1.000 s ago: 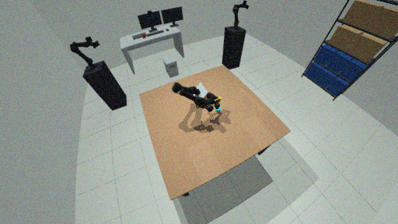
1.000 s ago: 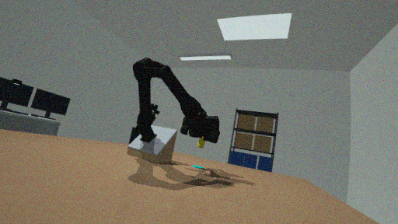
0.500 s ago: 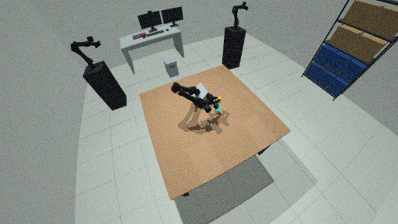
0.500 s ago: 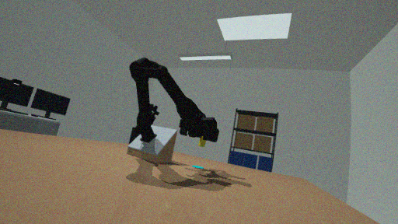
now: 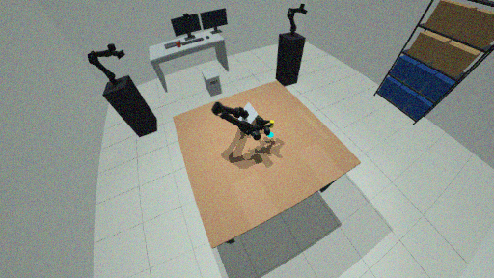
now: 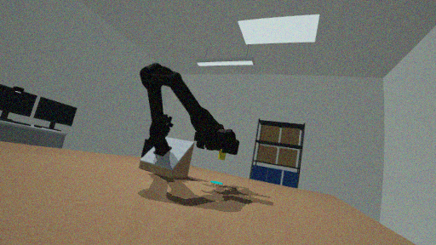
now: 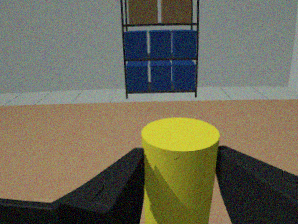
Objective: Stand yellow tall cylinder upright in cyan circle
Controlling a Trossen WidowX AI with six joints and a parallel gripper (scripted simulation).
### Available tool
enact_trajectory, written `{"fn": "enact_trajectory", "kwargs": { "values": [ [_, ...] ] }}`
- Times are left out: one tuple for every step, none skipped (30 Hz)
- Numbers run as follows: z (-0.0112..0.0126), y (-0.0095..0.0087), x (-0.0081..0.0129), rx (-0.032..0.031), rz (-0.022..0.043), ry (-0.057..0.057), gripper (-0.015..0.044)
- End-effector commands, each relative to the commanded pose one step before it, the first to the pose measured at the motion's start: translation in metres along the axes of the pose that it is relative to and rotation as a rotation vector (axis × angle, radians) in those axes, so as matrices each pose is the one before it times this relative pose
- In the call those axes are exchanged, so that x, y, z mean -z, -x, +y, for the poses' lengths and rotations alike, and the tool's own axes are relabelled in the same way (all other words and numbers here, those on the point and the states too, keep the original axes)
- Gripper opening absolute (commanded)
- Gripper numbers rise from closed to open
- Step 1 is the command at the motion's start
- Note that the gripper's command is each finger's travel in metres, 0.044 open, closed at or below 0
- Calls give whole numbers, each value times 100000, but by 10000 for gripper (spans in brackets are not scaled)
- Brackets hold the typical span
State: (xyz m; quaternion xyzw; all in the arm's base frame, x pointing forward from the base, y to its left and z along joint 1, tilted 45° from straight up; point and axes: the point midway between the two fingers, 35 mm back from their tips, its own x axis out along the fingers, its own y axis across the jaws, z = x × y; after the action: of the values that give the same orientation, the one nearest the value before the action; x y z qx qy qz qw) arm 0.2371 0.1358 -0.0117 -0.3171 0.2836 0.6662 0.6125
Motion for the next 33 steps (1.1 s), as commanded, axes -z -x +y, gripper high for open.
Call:
{"fn": "enact_trajectory", "kwargs": {
  "values": [
    [53, 2, -62, 75, -750, 489, 105],
    [0, 0, 0, 0, 0, 0, 105],
    [0, 0, 0, 0, 0, 0, 105],
    [0, 0, 0, 0, 0, 0, 105],
    [0, 0, 0, 0, 0, 0, 105],
    [0, 0, 0, 0, 0, 0, 105],
    [0, 0, 0, 0, 0, 0, 105],
    [-13, -6, 76, 3, 26, 0, 105],
    [-39, -17, 228, 7, 75, -2, 105],
    [-60, -28, 380, 9, 117, -3, 105],
    [-64, -34, 459, 7, 129, -5, 105],
    [-55, -35, 459, 3, 116, -6, 105],
    [-46, -36, 459, 0, 102, -7, 105],
    [-37, -37, 459, -4, 88, -7, 105],
    [-28, -37, 458, -7, 75, -8, 105],
    [-20, -38, 457, -9, 61, -9, 105],
    [-11, -39, 457, -11, 47, -9, 105],
    [-2, -40, 455, -13, 33, -9, 105],
    [7, -41, 454, -15, 19, -10, 105],
    [16, -42, 453, -16, 5, -10, 105],
    [24, -43, 451, -16, -9, -10, 105],
    [33, -44, 449, -17, -24, -9, 105],
    [42, -45, 447, -17, -38, -9, 105],
    [50, -46, 444, -16, -52, -9, 105],
    [59, -48, 442, -16, -66, -8, 105],
    [67, -49, 439, -14, -80, -8, 105],
    [76, -50, 436, -13, -95, -7, 105],
    [69, -42, 358, -9, -89, -5, 105],
    [44, -26, 214, -5, -58, -3, 105],
    [15, -9, 71, -1, -20, -1, 105],
    [0, 0, 0, 0, 0, 0, 105],
    [-8, -1, 77, -16, 9, -39, 105],
    [-23, -3, 231, -48, 26, -116, 105]
  ]
}}
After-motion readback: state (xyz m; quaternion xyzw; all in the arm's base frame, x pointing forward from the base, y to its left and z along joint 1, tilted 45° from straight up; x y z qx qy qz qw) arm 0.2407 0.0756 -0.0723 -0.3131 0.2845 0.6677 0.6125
